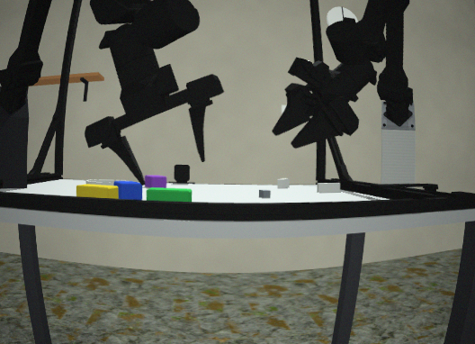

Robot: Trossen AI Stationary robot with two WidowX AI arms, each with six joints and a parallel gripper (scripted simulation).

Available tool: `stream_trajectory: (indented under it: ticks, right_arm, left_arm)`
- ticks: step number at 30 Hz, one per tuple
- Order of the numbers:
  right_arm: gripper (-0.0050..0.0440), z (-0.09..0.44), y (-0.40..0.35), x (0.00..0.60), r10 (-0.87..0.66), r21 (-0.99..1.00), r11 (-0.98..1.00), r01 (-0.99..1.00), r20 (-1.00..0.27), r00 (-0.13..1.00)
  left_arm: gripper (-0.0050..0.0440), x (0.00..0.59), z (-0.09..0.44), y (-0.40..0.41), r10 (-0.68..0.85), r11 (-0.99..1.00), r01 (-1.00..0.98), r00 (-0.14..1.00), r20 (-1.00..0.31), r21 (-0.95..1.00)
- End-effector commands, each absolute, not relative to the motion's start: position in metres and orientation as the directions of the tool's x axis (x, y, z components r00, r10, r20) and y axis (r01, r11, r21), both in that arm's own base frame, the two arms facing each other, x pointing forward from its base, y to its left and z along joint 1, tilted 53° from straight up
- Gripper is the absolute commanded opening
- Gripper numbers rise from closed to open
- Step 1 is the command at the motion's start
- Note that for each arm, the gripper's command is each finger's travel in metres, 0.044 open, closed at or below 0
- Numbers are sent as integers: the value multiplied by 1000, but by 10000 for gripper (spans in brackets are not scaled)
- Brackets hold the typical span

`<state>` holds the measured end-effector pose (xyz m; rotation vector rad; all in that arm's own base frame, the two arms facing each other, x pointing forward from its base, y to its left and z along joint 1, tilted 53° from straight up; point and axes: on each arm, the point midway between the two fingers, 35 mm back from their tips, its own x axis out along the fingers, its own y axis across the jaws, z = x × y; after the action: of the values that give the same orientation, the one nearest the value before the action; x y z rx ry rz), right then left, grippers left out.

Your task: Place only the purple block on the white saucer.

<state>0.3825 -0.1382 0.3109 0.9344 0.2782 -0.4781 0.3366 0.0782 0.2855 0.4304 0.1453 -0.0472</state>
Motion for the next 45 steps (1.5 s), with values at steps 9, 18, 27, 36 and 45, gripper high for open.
stream_trajectory:
  ticks: [9,18,27,36,45]
  right_arm:
    - [400,251,-26,424,-118,660,499,562,-591,798]
    - [400,172,39,437,-145,511,504,696,-745,651]
    - [400,113,91,430,-217,368,535,761,-810,544]
    - [400,59,140,414,-337,237,563,792,-809,482]
    - [400,28,168,400,-417,177,581,794,-773,477]
  left_arm:
    - [400,332,294,45,-90,834,123,992,-87,537]
    - [400,328,272,8,-190,791,210,977,-96,574]
    - [400,321,255,-21,-270,746,273,958,-98,607]
    - [400,307,240,-53,-366,679,326,927,-82,658]
    - [400,295,232,-71,-428,629,349,901,-64,695]
